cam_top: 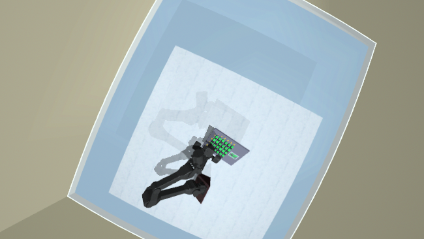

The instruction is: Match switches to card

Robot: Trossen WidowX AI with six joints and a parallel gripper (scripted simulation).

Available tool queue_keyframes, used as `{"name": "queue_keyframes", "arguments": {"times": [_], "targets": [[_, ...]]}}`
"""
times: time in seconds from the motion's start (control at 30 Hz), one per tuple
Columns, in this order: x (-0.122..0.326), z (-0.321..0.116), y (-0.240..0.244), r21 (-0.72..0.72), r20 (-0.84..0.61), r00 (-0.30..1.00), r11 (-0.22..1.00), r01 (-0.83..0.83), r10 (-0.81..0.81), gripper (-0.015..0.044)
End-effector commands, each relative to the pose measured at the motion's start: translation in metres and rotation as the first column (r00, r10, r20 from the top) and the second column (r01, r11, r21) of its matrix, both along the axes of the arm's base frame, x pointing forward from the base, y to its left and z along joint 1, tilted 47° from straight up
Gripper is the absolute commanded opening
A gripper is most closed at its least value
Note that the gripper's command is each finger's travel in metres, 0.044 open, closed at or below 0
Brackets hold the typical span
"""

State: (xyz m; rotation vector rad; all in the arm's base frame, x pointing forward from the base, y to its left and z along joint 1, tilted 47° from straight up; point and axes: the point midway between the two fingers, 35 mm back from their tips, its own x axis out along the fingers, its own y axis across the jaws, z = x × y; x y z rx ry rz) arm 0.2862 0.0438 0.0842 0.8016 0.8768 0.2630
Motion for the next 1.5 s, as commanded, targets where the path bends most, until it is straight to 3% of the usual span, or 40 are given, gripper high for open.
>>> {"name": "queue_keyframes", "arguments": {"times": [0.0, 0.77, 1.03, 1.47], "targets": [[0.001, -0.001, 0.0, -0.001, -0.002, 1.0, 1.0, 0.004, -0.004, 0.0], [0.001, -0.001, 0.0, -0.001, -0.001, 1.0, 1.0, 0.001, -0.001, 0.0], [-0.041, 0.034, -0.031, -0.005, 0.012, 1.0, 1.0, 0.023, -0.023, 0.0], [-0.044, 0.0, -0.081, -0.009, 0.011, 1.0, 1.0, 0.023, -0.022, 0.0]]}}
